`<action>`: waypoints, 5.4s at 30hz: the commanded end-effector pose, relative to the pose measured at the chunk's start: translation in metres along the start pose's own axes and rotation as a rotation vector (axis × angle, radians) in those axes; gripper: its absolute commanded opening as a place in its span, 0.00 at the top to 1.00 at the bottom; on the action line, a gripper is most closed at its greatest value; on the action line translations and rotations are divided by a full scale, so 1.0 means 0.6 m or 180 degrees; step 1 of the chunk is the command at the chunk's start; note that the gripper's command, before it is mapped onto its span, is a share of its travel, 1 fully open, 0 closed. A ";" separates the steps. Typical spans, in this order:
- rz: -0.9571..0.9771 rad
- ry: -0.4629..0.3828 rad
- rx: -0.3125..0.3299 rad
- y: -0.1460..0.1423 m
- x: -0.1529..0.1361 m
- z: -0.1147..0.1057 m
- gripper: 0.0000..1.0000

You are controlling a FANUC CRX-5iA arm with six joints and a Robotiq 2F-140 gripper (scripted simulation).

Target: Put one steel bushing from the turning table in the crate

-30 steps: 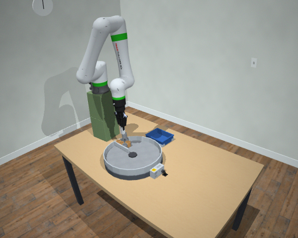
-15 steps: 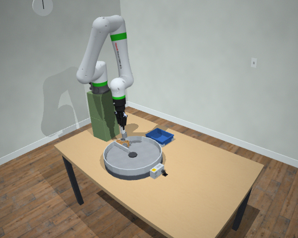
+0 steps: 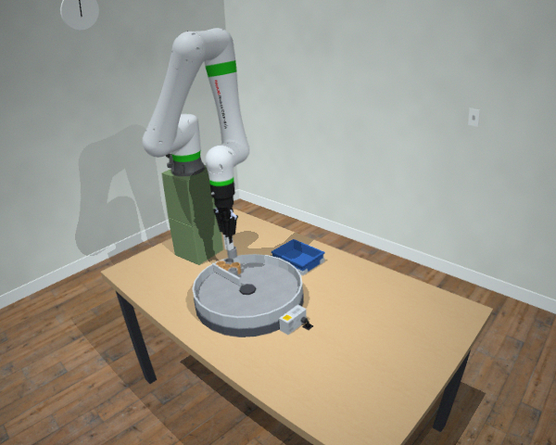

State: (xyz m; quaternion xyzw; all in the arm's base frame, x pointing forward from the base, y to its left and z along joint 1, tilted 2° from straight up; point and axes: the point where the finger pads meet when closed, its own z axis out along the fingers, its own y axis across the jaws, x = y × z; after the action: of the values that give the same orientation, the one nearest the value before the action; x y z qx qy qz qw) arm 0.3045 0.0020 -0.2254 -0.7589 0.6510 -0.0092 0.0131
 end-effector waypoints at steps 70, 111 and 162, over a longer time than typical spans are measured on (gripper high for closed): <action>0.0000 0.0001 0.0001 -0.175 -0.471 -0.001 1.00; 0.0000 0.0001 0.0001 -0.176 -0.471 0.079 1.00; 0.0000 0.0001 0.0001 -0.176 -0.471 0.113 1.00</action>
State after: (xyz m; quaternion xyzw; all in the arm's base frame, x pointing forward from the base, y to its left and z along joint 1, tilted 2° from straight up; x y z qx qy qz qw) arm 0.3675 0.2978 -0.2889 -0.7589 0.6510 -0.0092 0.0130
